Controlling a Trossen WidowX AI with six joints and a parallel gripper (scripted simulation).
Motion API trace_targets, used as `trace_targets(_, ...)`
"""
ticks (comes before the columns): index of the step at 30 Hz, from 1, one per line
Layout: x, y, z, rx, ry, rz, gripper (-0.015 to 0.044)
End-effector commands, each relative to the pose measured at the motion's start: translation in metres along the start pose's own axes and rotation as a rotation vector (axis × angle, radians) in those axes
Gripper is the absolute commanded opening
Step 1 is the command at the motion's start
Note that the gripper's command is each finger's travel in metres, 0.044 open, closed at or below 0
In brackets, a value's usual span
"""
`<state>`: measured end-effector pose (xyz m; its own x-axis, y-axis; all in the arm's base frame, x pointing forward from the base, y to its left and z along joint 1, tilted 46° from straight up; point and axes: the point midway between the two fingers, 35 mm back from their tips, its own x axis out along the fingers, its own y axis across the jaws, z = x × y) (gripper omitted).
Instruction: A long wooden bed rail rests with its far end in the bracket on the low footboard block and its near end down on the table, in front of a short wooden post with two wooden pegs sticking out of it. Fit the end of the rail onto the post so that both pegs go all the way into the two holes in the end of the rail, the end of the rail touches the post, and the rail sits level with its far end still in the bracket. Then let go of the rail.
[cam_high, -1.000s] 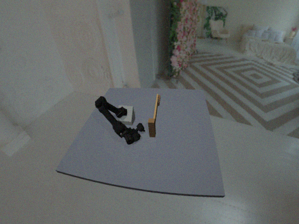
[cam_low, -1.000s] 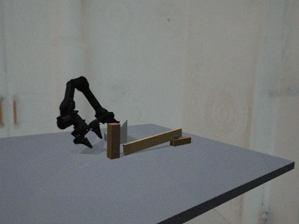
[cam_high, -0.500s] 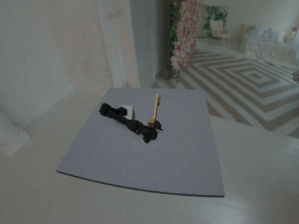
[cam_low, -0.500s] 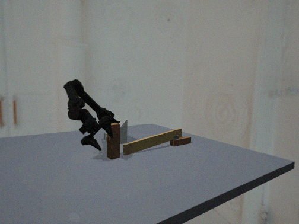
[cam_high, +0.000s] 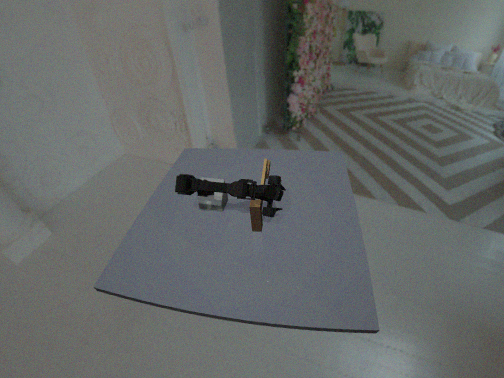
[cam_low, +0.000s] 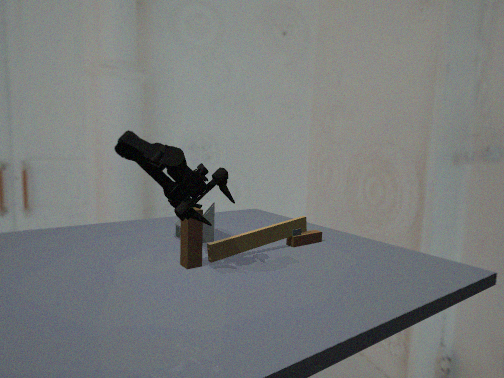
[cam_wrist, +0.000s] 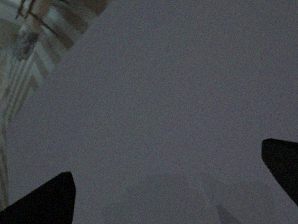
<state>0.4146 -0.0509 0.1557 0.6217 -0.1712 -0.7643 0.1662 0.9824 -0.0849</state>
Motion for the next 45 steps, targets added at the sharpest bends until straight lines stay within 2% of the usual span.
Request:
trace_targets(1,0.016,0.018,-0.023,-0.194,0.102,-0.016,0.0440)
trace_targets(7,0.043,0.038,-0.094,-0.707,0.418,-0.066,0.0440)
trace_targets(12,0.047,0.047,-0.169,-1.441,0.833,-0.040,0.0440)
trace_targets(15,0.042,0.047,-0.193,-1.802,1.039,0.006,0.0440)
trace_targets(28,0.041,0.045,-0.194,-1.828,1.054,0.010,0.0440)
trace_targets(45,0.059,0.029,-0.205,-1.828,1.052,0.011,0.0440)
